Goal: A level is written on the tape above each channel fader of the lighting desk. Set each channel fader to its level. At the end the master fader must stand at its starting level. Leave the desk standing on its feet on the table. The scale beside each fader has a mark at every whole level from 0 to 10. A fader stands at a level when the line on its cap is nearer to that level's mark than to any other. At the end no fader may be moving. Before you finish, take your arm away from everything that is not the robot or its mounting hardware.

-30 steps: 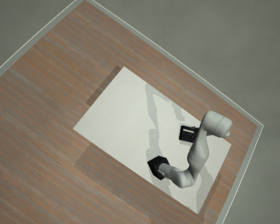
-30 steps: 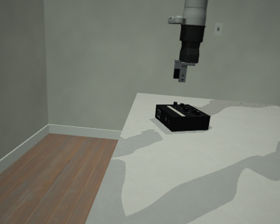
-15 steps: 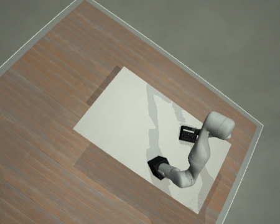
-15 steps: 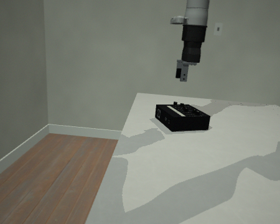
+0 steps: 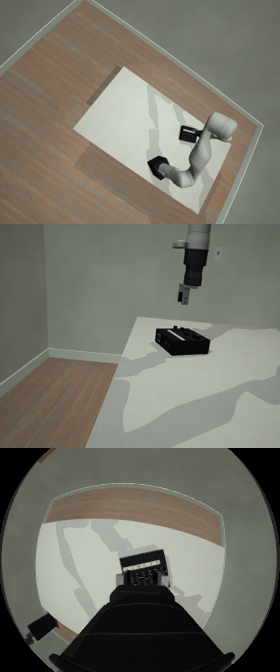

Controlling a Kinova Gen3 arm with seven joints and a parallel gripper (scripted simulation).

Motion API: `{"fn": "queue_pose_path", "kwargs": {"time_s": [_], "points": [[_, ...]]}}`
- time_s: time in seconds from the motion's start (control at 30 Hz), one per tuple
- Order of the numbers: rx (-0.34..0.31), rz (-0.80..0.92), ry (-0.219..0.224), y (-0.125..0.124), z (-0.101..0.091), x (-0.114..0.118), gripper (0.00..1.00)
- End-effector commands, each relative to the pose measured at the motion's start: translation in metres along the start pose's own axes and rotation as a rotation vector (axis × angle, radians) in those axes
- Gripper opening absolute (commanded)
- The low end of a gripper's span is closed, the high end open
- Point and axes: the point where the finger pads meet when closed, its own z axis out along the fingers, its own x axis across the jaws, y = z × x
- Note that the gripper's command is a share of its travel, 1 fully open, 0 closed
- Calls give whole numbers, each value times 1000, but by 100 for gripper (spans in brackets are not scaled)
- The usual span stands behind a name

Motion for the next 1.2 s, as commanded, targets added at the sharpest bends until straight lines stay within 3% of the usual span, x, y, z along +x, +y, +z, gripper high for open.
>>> {"fn": "queue_pose_path", "kwargs": {"time_s": [0.0,1.17], "points": [[3,25,-9,2,-1,0,100],[7,119,-26,16,-3,15,100]]}}
